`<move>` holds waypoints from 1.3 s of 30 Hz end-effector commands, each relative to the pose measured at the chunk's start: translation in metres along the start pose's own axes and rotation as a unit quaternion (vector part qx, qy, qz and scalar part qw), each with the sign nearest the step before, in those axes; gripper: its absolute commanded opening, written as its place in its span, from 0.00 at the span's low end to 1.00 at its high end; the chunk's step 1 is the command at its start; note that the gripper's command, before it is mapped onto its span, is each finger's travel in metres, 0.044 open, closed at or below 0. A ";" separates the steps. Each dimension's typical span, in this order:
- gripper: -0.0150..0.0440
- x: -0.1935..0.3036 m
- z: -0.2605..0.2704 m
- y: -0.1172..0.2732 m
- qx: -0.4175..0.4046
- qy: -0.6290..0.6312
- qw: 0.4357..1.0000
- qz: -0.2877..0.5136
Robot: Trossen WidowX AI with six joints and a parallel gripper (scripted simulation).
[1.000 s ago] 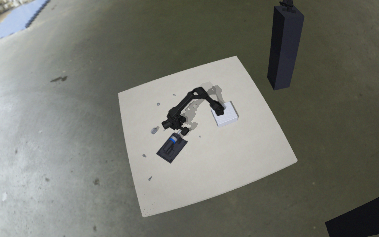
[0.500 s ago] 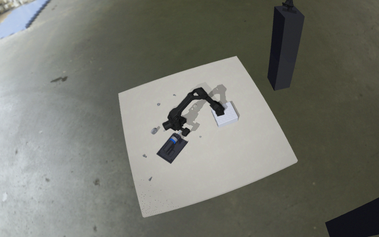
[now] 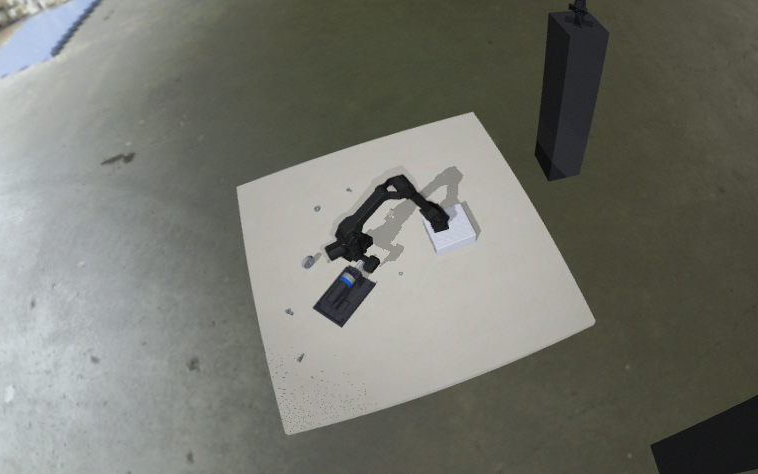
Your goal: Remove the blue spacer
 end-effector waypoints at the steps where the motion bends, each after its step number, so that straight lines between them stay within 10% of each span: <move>1: 1.00 0.000 0.000 -0.001 0.002 -0.001 1.000 0.001; 39: 0.96 0.000 0.000 -0.018 0.000 -0.001 1.000 0.000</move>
Point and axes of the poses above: the point midway between the two fingers, 35 mm back from their tips, its own y axis back along the fingers, its own z axis across the jaws, x = y × z, the point moved 4 cm from there along y, back along the fingers, and after that the axes turned 8 degrees about y, right-handed, at the moved point
